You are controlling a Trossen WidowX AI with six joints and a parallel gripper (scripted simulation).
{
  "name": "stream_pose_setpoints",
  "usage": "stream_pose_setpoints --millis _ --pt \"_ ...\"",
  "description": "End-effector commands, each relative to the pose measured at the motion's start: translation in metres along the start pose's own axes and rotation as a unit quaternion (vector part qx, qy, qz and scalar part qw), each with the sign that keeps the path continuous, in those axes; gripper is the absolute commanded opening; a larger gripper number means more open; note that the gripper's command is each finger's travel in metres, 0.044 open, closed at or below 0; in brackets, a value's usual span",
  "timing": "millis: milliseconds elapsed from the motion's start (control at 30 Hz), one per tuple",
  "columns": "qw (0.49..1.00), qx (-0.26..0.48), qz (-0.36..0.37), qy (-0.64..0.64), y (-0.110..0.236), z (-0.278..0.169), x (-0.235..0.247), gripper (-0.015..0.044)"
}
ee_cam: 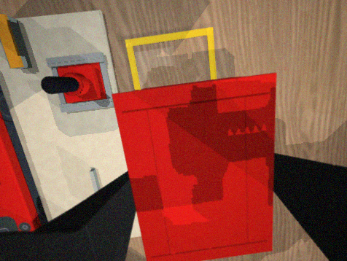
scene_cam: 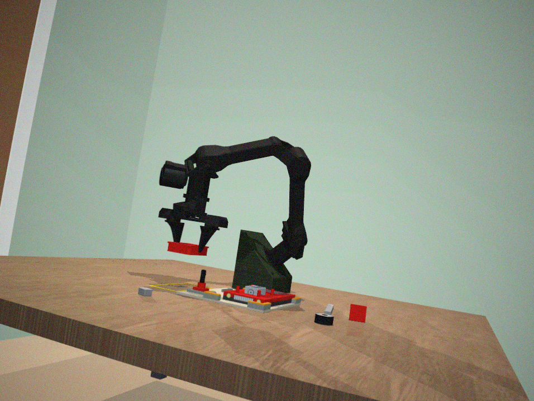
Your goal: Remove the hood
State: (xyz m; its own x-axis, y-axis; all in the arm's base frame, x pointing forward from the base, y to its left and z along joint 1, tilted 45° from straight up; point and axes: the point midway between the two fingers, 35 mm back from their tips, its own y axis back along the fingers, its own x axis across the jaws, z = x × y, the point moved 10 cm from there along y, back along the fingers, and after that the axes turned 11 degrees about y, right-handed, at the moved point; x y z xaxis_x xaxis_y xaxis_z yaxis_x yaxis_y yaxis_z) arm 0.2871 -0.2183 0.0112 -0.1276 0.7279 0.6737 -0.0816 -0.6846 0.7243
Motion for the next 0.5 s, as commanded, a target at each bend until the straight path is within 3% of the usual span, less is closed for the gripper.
stream_pose_setpoints --millis 0,467 --pt "1.000 0.000 0.000 -0.003 -0.004 -0.001 -0.001 0.0000" --pt "1.000 -0.001 0.000 -0.003 -0.017 0.000 -0.001 0.0000"
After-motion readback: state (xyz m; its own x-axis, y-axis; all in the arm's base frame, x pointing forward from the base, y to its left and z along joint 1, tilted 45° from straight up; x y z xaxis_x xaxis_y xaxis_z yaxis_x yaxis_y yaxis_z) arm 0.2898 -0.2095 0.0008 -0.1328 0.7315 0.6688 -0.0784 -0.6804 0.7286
